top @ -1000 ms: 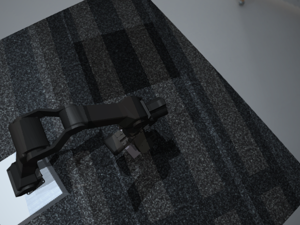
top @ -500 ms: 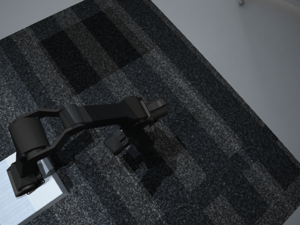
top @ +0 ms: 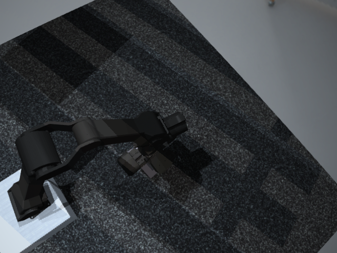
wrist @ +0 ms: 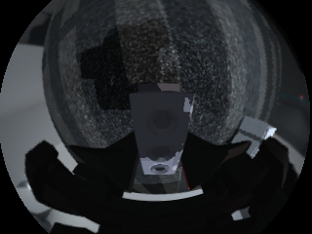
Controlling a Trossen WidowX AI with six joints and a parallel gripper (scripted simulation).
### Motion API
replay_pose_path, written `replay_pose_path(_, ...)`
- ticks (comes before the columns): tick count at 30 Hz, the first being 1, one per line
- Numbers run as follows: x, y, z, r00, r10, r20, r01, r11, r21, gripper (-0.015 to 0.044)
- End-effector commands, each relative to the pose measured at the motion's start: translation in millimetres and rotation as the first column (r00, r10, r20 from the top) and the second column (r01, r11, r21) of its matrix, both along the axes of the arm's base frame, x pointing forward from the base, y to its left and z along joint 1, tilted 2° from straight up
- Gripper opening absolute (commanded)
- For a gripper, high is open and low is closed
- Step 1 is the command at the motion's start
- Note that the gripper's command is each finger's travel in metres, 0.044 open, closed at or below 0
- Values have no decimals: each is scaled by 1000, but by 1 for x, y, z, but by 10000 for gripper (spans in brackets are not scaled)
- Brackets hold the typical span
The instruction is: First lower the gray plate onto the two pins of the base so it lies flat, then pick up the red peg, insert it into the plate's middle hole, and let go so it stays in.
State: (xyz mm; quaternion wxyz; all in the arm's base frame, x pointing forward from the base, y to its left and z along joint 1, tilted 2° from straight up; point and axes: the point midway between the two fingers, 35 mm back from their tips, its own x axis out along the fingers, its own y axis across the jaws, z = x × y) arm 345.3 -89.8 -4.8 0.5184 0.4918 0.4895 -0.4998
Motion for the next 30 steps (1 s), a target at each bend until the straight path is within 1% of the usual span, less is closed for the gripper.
replay_pose_path(1,-2,0,-6,1000,4,-8,-4,1000,-1,0)
replay_pose_path(14,-3,-1,-25,1000,4,-8,-4,1000,-1,0)
replay_pose_path(30,0,-1,-24,1000,1,2,-1,1000,-2,0)
